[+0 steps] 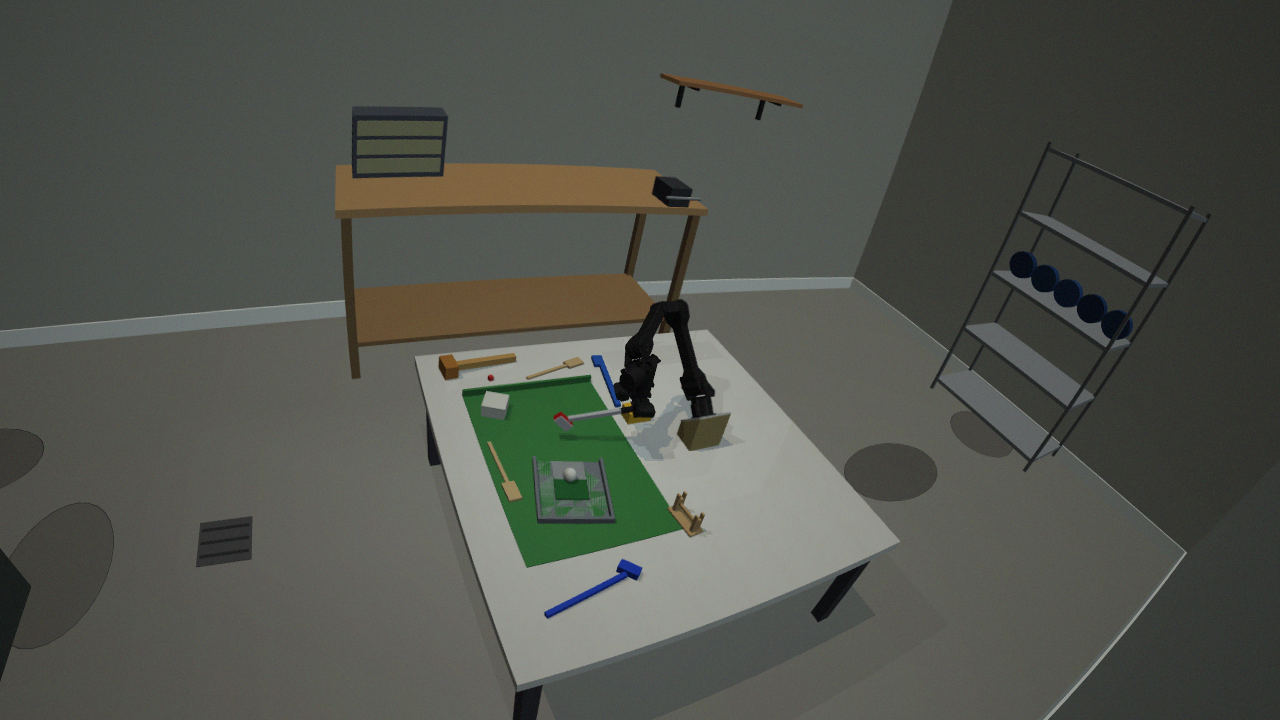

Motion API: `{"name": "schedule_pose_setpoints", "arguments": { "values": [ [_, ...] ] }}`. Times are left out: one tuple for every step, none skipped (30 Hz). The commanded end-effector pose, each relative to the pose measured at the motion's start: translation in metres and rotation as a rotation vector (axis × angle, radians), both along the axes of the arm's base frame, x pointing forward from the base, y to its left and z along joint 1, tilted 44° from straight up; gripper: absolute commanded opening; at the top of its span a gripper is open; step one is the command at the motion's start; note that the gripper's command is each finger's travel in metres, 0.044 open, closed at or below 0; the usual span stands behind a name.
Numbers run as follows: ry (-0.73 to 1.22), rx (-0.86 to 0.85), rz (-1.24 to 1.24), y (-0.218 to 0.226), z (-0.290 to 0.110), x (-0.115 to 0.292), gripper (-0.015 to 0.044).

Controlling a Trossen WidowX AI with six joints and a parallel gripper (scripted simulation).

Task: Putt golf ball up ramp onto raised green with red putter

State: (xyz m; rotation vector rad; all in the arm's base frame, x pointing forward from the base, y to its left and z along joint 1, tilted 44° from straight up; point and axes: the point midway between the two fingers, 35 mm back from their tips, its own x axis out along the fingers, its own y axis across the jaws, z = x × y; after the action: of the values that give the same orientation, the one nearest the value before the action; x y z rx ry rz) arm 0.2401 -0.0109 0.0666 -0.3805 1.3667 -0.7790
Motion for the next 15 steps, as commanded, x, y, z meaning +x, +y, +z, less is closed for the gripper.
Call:
{"name": "schedule_pose_setpoints", "arguments": {
  "values": [
    [-0.007,0.002,0.0,0.0137,0.0139,-0.0003,0.0],
    [-0.007,0.002,0.0,0.0156,0.0161,-0.0007,0.0],
    [-0.007,0.001,0.0,0.0162,0.0168,-0.0008,0.0],
    [-0.003,0.0,0.004,0.0106,0.0107,-0.0002,0.0],
    [-0.003,0.0,0.004,0.0106,0.0107,-0.0002,0.0],
    [-0.003,0.0,0.004,0.0106,0.0107,-0.0002,0.0],
    [-0.003,0.0,0.004,0.0106,0.0107,-0.0002,0.0],
    [-0.003,0.0,0.004,0.0106,0.0107,-0.0002,0.0],
    [-0.003,0.0,0.004,0.0106,0.0107,-0.0002,0.0],
    [-0.003,0.0,0.004,0.0106,0.0107,-0.0002,0.0],
    [-0.003,0.0,0.004,0.0106,0.0107,-0.0002,0.0],
    [-0.003,0.0,0.004,0.0106,0.0107,-0.0002,0.0],
    [-0.003,0.0,0.004,0.0106,0.0107,-0.0002,0.0],
    [-0.003,0.0,0.004,0.0106,0.0107,-0.0002,0.0],
    [-0.003,0.0,0.004,0.0106,0.0107,-0.0002,0.0]
  ]
}}
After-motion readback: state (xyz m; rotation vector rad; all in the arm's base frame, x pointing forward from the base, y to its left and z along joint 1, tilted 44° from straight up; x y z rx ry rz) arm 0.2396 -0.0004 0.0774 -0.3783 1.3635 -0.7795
